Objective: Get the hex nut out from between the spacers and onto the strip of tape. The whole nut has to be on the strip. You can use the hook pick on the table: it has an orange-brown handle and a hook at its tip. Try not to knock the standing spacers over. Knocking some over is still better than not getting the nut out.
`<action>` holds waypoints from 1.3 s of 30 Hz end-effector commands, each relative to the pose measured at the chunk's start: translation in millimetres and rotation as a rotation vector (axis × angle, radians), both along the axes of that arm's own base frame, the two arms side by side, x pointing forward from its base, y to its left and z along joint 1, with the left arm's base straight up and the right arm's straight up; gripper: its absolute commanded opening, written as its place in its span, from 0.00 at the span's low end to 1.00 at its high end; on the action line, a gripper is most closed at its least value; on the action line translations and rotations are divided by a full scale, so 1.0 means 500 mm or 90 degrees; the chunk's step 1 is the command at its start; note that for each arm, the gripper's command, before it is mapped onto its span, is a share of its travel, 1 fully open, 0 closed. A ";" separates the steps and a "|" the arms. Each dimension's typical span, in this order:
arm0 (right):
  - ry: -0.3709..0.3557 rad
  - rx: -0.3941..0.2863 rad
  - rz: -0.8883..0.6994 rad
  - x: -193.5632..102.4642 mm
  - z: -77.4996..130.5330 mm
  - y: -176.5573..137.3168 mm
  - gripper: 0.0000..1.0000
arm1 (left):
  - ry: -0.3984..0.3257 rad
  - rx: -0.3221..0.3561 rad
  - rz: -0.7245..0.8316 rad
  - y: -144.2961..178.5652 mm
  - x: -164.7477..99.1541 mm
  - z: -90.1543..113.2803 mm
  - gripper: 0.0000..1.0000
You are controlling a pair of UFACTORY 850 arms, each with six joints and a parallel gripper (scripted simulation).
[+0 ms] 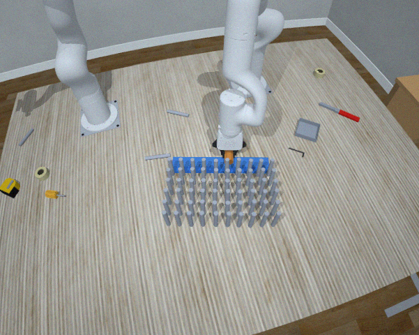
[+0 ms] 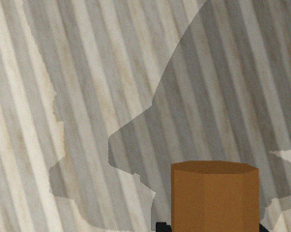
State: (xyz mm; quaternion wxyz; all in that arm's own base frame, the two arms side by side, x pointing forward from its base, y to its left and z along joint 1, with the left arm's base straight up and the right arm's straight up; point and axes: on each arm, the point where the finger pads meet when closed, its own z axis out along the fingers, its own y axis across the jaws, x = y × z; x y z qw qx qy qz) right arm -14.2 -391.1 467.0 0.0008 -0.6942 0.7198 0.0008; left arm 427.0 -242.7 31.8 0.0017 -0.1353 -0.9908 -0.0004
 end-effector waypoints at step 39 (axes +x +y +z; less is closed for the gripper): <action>0.000 -0.001 0.000 0.000 0.002 -0.001 1.00 | -0.001 -0.001 0.000 -0.001 0.001 -0.014 0.00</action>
